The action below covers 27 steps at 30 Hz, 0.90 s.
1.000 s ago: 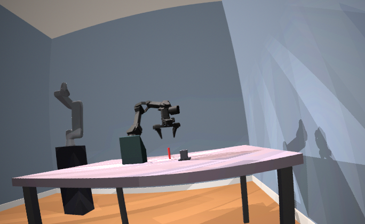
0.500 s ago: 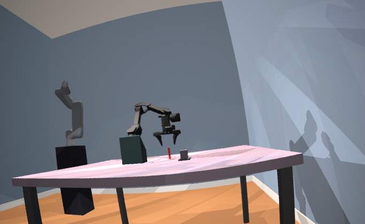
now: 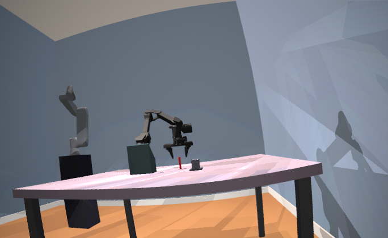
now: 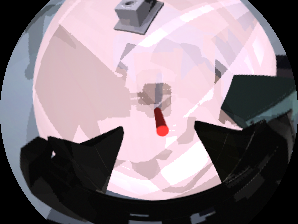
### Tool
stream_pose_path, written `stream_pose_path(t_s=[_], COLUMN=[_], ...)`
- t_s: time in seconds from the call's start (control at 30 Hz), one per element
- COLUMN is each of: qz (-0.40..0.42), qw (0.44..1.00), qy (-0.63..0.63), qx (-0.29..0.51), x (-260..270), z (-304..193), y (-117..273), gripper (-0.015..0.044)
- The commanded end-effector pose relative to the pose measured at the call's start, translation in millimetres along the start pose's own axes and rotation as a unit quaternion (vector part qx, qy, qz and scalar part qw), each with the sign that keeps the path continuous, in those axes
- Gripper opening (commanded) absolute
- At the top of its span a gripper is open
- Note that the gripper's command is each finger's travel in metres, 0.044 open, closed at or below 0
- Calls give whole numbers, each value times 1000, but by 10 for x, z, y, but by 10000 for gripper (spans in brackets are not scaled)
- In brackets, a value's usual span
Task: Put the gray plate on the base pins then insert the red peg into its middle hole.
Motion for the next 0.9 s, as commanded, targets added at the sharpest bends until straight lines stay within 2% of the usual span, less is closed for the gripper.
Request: stream_pose_path(t_s=[0.0,0.63,0.87], qz=[0,1,1], qw=[1000,1000,1000], qy=[-3,-4,-4], qx=[0,2,2], x=[-8,-19,-19], z=[3,-19,-19], y=[-59,-329,-329], gripper=[440,440,256])
Point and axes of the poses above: the point midway between the two fingers, 35 mm back from their tips, its own y axis back along the fingers, its own x axis across the jaws, z = x × y, the point moved 6 cm from there along y, back along the fingers, and after that the axes turned 11 degrees about y, right-handed, at the moved point
